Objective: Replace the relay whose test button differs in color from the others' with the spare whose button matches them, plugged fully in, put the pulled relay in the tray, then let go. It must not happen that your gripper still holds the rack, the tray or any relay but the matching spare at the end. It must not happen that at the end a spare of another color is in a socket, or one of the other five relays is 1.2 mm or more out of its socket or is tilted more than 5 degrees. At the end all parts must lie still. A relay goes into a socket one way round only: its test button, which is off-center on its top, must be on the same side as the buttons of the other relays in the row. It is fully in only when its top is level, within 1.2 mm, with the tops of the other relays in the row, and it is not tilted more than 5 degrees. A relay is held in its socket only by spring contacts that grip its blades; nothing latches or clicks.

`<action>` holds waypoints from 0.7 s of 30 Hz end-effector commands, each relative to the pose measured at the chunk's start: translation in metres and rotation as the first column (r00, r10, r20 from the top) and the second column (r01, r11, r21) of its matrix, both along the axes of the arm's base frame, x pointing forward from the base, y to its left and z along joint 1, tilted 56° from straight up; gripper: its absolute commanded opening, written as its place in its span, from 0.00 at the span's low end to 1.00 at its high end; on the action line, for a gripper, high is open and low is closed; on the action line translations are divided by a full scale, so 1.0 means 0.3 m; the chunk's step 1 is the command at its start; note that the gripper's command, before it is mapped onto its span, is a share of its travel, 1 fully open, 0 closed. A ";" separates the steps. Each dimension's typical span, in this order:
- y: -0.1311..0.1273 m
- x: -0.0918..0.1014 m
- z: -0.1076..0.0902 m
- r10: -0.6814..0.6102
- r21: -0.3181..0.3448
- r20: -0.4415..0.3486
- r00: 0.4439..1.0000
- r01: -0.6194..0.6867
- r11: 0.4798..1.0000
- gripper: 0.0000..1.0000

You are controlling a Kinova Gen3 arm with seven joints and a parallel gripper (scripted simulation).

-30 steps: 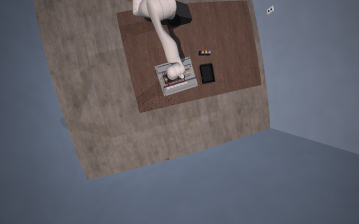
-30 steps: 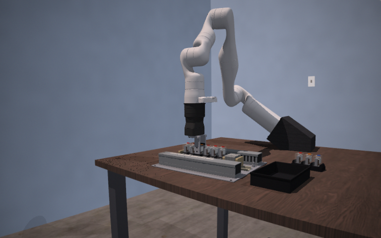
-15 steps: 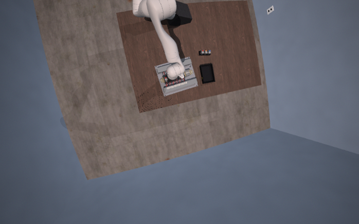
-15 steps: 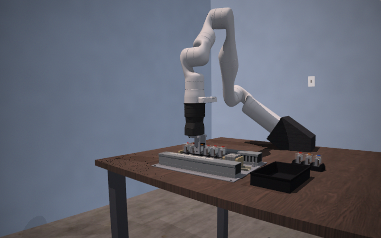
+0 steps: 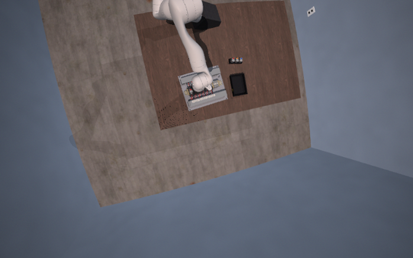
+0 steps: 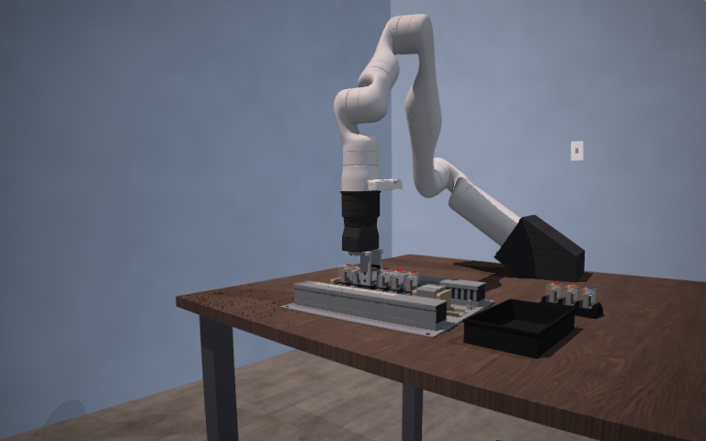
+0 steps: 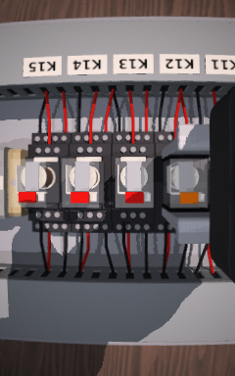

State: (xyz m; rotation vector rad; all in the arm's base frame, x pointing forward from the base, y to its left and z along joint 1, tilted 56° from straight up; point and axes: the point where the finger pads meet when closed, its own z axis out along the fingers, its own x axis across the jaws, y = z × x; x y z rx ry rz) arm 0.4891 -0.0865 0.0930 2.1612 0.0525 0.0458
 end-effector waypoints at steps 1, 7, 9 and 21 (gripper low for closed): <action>0.003 0.001 0.001 0.001 0.001 0.001 1.000 -0.001 1.000 0.00; 0.003 0.001 0.001 0.001 0.001 0.001 1.000 -0.001 1.000 0.00; 0.003 0.001 0.001 0.001 0.001 0.001 1.000 -0.001 1.000 0.00; 0.009 0.001 0.005 0.000 0.002 0.002 1.000 0.000 1.000 0.00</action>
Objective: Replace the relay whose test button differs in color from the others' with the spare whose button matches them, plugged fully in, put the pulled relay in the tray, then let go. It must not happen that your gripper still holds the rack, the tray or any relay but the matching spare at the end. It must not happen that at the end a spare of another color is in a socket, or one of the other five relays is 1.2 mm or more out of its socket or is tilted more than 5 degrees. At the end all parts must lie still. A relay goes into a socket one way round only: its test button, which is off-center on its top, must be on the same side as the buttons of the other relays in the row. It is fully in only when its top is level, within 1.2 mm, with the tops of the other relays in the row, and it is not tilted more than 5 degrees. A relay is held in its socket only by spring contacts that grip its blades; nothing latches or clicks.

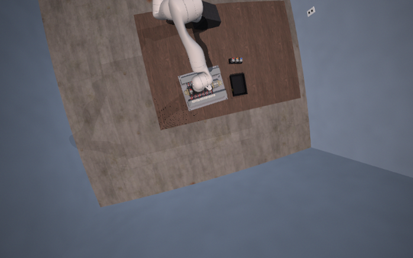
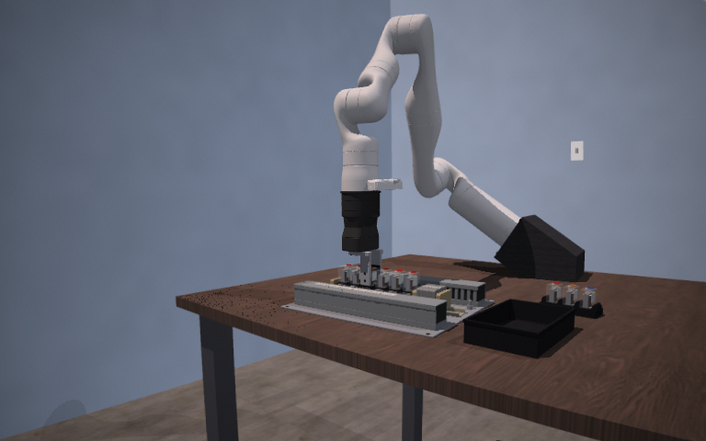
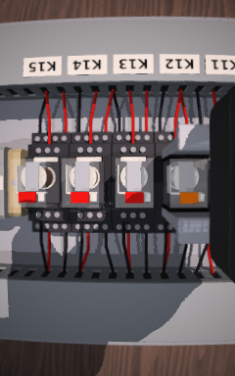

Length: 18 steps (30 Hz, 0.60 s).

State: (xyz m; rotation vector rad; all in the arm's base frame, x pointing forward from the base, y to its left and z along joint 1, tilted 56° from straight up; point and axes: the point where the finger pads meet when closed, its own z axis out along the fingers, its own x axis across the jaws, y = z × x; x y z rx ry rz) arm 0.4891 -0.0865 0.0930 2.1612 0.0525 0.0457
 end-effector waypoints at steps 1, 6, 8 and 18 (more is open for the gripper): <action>0.010 0.000 0.006 -0.001 0.002 0.002 1.000 0.001 1.000 0.00; 0.016 0.000 0.010 -0.002 0.004 0.003 1.000 0.002 1.000 0.00; 0.018 0.000 0.011 -0.003 0.004 0.003 1.000 0.003 1.000 0.00; 0.014 0.001 0.008 -0.001 0.003 0.002 1.000 0.001 1.000 0.00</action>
